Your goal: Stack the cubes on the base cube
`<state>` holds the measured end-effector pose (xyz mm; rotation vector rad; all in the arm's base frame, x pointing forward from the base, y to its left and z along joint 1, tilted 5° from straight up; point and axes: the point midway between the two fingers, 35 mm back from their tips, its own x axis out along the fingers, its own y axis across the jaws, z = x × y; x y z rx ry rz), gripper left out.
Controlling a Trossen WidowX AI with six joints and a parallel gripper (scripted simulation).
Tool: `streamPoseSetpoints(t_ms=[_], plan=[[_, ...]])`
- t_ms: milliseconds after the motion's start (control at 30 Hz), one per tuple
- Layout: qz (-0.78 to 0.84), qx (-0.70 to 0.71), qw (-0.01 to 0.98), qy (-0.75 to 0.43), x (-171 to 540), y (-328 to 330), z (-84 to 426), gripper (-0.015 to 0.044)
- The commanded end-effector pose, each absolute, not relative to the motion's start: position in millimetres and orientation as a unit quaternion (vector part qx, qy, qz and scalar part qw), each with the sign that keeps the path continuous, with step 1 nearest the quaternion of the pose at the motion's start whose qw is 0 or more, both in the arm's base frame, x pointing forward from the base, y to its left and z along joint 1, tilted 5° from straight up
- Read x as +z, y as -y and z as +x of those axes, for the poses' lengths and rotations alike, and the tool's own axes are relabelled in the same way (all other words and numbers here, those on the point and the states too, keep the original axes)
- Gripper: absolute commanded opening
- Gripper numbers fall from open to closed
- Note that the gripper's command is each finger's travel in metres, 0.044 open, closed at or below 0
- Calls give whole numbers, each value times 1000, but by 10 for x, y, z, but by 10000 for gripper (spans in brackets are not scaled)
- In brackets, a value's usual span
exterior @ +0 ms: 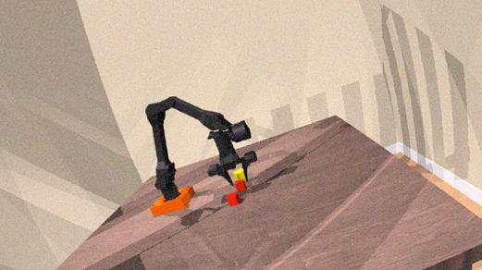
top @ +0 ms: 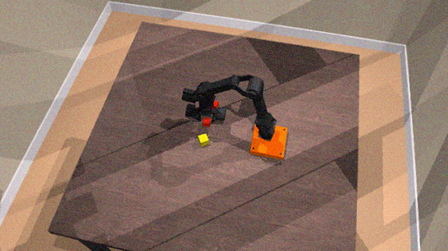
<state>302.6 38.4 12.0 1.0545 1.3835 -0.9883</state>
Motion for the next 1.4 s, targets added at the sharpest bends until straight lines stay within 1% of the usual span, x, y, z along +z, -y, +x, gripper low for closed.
streamPoseSetpoints(t_ms=[0,67,267,467,1367], plan=[[442,-419,539,-582,52,-384,3008,265],[442,-419,539,-582,41,-384,3007,265],[442,-419,539,-582,41,-384,3007,107],[442,-419,539,-582,85,-382,3018,105],[442,-419,539,-582,928,-330,3071,105]])
